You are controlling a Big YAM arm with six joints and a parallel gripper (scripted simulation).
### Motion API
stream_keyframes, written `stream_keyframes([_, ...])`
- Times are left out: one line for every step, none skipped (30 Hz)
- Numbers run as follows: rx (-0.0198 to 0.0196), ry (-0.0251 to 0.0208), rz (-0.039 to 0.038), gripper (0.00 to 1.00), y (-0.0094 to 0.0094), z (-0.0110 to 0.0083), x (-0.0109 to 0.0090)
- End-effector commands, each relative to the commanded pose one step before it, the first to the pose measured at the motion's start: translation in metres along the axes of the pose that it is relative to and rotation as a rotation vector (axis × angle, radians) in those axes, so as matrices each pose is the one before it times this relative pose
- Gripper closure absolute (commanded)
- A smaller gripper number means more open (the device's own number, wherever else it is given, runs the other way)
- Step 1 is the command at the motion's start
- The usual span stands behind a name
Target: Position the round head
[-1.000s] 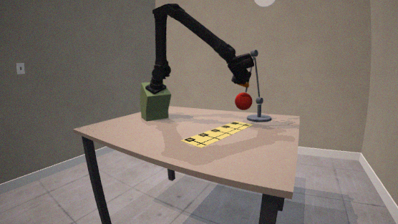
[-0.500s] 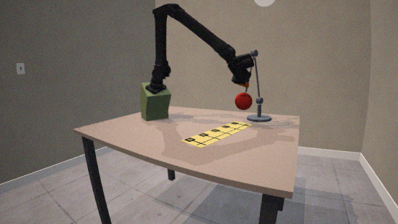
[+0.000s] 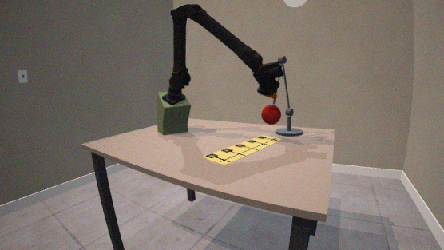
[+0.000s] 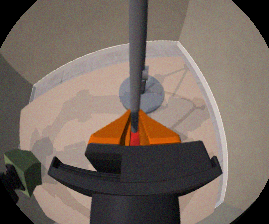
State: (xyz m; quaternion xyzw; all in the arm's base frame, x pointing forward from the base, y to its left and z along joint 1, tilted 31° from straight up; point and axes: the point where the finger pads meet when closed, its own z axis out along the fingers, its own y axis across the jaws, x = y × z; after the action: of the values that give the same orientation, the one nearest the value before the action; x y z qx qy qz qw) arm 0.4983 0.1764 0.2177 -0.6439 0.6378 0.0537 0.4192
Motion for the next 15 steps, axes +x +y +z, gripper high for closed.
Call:
stream_keyframes([0.03789,0.05938,-0.0022,1.0,-0.02175,-0.01236,0.03178])
stream_keyframes([0.0,0.0,0.0,1.0,0.00007,0.00017,-0.00046])
stream_keyframes([0.0,0.0,0.0,1.0,0.00007,0.00017,-0.00046])
stream_keyframes([0.0,0.0,0.0,1.0,0.00007,0.00017,-0.00046])
stream_keyframes([0.0,0.0,0.0,1.0,0.00007,0.00017,-0.00046])
stream_keyframes([0.0,0.0,0.0,1.0,0.00007,0.00017,-0.00046])
stream_keyframes([0.0,0.0,0.0,1.0,0.00007,0.00017,-0.00046])
stream_keyframes([0.0,0.0,0.0,1.0,0.00007,0.00017,-0.00046])
stream_keyframes([0.0,0.0,0.0,1.0,0.00007,0.00017,-0.00046])
stream_keyframes([0.0,0.0,0.0,1.0,0.00007,0.00017,-0.00046])
stream_keyframes([0.0,0.0,0.0,1.0,0.00007,0.00017,-0.00046])
stream_keyframes([0.0,0.0,0.0,1.0,0.00007,0.00017,-0.00046])
stream_keyframes([0.0,0.0,0.0,1.0,0.00007,0.00017,-0.00046])
stream_keyframes([0.0,0.0,0.0,1.0,0.00007,0.00017,-0.00046])
stream_keyframes([0.0,0.0,0.0,1.0,0.00007,0.00017,-0.00046])
